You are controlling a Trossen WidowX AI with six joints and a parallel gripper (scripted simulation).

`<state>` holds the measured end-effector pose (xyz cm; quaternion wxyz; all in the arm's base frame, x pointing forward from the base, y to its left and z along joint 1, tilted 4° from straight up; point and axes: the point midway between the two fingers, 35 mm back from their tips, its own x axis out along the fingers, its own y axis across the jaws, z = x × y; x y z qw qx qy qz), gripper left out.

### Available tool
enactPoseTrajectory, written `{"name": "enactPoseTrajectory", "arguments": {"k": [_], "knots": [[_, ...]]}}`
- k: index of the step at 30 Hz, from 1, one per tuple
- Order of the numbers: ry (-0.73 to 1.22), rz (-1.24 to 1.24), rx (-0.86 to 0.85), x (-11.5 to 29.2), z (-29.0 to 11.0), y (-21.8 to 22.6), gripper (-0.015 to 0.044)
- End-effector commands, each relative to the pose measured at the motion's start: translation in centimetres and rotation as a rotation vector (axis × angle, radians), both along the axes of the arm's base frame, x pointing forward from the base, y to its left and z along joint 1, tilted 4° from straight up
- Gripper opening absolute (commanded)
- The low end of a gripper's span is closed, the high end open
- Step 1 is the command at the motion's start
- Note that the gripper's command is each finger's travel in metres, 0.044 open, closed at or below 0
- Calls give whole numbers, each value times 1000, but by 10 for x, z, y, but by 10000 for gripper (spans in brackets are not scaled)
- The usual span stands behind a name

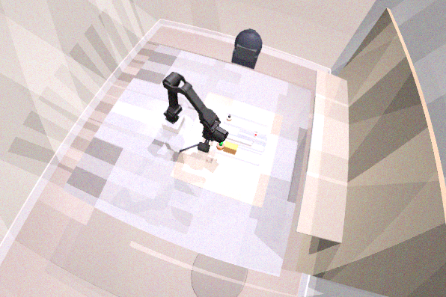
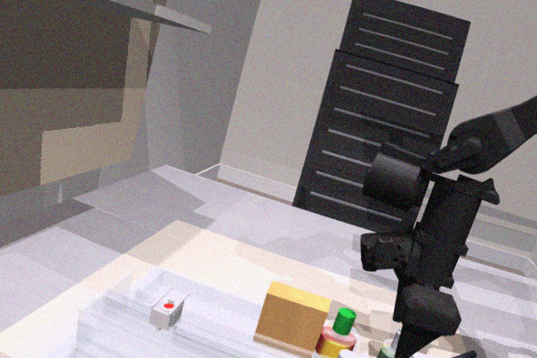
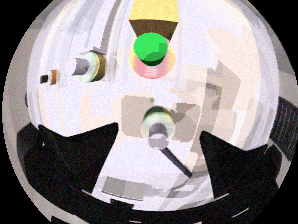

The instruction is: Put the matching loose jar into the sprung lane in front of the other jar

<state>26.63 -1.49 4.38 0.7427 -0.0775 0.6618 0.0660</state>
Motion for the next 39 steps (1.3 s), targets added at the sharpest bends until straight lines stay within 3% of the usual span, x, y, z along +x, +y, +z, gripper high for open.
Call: {"name": "enactPoseTrajectory", "arguments": {"k": [1, 13, 23, 29, 34, 39], "knots": [[16, 3, 6, -3, -10, 1, 440], [16, 4, 6, -2, -27, 1, 440], [16, 4, 6, -2, -27, 1, 177], [16, 4, 6, -2, -27, 1, 137], [16, 4, 6, 0, -12, 2, 6], [15, 4, 6, 2, 18, 5, 0]]}}
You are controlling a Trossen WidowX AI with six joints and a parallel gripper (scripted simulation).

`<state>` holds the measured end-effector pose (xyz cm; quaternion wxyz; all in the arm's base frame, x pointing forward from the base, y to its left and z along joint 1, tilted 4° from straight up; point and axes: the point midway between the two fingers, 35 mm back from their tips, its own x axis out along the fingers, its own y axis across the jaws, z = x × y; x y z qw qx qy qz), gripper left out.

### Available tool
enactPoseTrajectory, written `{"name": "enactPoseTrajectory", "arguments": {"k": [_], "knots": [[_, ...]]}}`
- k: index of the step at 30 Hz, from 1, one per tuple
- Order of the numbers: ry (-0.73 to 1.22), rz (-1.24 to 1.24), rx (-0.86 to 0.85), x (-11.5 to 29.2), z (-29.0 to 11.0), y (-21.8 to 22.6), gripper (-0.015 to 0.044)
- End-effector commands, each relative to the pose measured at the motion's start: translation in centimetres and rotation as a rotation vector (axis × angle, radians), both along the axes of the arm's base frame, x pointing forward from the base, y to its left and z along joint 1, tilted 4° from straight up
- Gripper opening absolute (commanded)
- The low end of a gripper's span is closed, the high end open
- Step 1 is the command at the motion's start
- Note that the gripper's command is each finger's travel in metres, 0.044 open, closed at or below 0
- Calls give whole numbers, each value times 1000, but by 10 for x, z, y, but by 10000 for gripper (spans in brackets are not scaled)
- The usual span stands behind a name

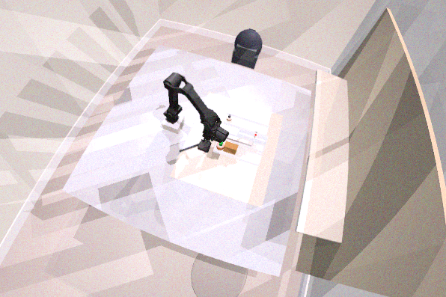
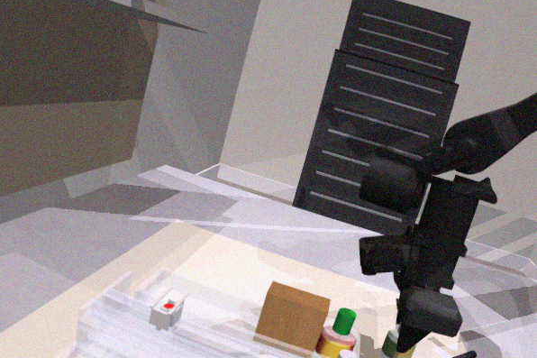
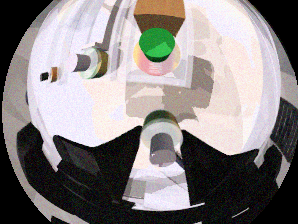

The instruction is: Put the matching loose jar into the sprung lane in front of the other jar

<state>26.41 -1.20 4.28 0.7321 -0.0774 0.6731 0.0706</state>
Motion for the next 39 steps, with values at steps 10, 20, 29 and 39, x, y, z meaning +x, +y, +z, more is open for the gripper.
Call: {"name": "enactPoseTrajectory", "arguments": {"k": [10, 20, 29, 39], "knots": [[-17, -2, 4, -4, 78, 6, 0], [-16, 2, 6, 1, 64, 30, 0], [-16, 8, 10, 3, 40, 69, 0], [-16, 12, 12, 1, 23, 94, 0]]}}
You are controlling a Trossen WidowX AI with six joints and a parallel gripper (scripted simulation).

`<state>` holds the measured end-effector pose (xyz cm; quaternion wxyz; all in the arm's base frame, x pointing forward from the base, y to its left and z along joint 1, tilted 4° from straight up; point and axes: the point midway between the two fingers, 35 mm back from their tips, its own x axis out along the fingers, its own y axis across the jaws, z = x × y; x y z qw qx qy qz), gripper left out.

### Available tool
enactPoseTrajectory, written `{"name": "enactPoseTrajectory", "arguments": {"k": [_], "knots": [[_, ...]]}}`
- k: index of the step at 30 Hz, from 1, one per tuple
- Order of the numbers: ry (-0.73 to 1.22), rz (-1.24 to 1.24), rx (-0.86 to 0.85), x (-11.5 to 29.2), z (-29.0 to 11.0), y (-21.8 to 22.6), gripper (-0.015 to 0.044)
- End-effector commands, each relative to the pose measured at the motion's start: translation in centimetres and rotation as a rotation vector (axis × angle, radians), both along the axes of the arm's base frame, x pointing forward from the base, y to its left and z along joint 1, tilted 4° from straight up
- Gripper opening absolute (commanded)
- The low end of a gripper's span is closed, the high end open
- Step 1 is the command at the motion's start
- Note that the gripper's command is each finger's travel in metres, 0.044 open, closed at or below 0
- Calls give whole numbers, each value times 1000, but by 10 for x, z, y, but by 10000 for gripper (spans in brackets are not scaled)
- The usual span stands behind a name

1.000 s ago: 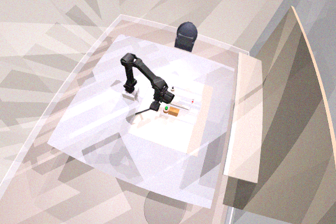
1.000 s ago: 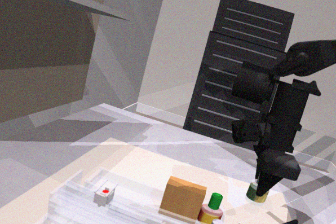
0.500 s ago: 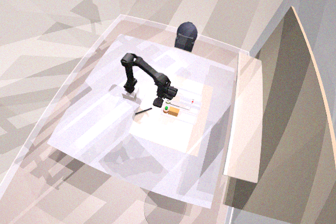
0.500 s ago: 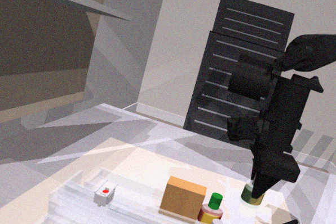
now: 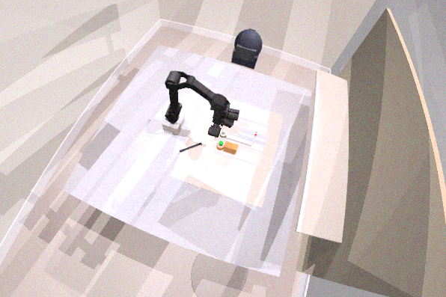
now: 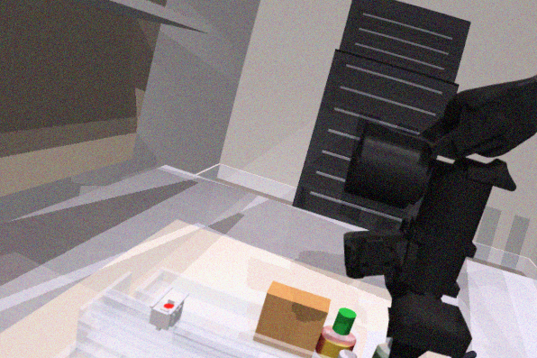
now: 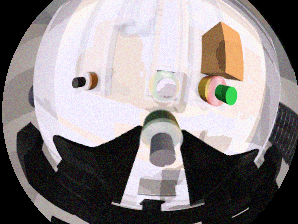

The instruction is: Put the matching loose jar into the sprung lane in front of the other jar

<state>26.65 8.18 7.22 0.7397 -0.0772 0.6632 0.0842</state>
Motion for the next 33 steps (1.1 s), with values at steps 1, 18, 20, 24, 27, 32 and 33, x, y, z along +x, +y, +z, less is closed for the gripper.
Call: {"name": "enactPoseTrajectory", "arguments": {"k": [1, 18, 20, 24, 27, 32, 33], "knots": [[6, -8, -9, -1, -9, 0, 0], [6, -8, -9, 4, -26, 1, 0], [6, -8, -9, 5, -26, 1, 0], [6, -8, -9, 7, -26, 1, 0], [6, -8, -9, 8, -26, 2, 0], [6, -8, -9, 10, -26, 2, 0], [6, -8, -9, 10, -26, 2, 0]]}}
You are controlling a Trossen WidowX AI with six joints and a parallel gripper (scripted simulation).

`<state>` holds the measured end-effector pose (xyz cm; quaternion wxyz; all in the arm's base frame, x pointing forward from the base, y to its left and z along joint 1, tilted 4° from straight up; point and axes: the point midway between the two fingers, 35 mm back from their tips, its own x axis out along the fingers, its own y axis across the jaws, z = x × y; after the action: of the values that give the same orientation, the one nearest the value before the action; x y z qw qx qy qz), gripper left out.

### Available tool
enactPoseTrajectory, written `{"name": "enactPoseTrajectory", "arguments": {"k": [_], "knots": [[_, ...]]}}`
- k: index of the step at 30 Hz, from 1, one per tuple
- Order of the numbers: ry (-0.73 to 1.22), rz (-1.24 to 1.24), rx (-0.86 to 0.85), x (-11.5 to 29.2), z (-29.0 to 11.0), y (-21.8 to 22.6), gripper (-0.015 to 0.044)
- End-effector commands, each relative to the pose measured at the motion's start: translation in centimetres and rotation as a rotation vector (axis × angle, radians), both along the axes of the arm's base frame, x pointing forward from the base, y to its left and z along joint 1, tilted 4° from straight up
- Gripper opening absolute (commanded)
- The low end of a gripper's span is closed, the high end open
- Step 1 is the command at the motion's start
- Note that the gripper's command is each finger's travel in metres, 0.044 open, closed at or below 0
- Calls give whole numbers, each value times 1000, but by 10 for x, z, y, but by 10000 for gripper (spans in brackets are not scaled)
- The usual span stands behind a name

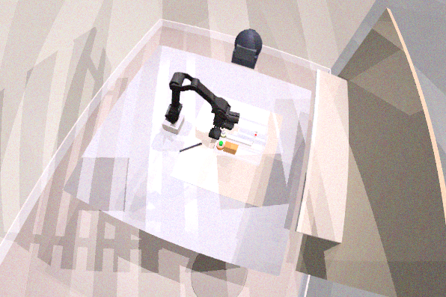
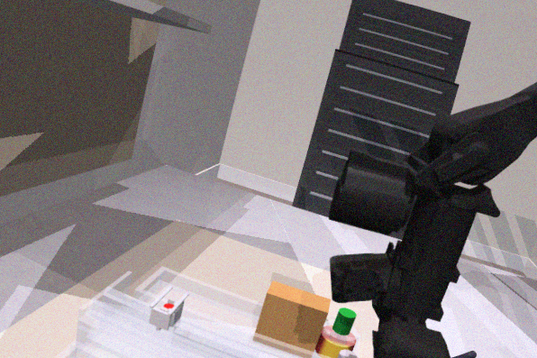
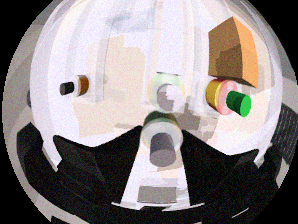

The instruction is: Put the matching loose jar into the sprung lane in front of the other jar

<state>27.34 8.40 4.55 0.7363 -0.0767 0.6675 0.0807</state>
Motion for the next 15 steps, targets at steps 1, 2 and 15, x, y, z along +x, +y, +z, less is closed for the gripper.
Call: {"name": "enactPoseTrajectory", "arguments": {"k": [1, 2, 15], "knots": [[-5, -2, -3, 4, 1, 0, 0], [-5, -2, -3, 4, 1, 0, 0], [-5, -2, -3, 9, 2, 1, 0]]}}
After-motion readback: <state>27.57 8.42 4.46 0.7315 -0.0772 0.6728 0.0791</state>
